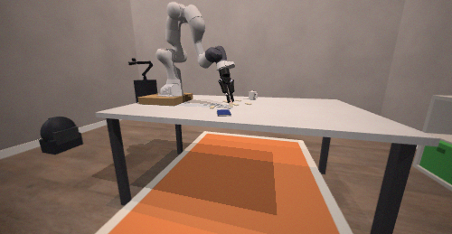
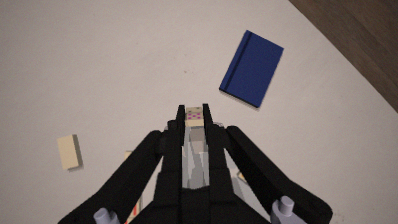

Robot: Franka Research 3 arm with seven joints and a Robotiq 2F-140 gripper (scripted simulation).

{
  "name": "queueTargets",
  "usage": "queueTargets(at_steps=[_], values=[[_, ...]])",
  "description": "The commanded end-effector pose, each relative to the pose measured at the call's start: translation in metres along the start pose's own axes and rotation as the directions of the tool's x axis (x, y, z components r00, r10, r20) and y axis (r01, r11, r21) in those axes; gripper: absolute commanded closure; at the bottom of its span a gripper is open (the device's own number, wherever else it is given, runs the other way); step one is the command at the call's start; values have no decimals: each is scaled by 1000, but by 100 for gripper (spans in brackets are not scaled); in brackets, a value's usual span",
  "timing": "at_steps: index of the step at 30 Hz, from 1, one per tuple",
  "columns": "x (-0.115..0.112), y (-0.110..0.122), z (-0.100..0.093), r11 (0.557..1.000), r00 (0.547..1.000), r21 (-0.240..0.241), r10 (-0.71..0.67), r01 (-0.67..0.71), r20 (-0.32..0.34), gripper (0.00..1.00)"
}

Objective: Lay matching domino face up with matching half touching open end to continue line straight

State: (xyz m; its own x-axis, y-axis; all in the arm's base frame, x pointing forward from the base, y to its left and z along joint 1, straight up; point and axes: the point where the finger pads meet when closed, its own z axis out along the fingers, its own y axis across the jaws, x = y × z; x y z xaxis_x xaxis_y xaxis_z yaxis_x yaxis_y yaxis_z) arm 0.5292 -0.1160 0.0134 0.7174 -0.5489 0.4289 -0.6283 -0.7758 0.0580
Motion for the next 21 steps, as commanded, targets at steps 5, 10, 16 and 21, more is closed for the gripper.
queueTargets(at_steps=[5, 10, 16, 21], values=[[-3, 2, 0, 994, 989, 5, 108, -108, -100, 78], [-6, 2, -1, 994, 983, 5, 108, -108, -147, 78], [-9, 1, -1, 994, 973, 5, 107, -108, -204, 78], [-13, 1, -1, 994, 961, 5, 106, -108, -257, 78]])
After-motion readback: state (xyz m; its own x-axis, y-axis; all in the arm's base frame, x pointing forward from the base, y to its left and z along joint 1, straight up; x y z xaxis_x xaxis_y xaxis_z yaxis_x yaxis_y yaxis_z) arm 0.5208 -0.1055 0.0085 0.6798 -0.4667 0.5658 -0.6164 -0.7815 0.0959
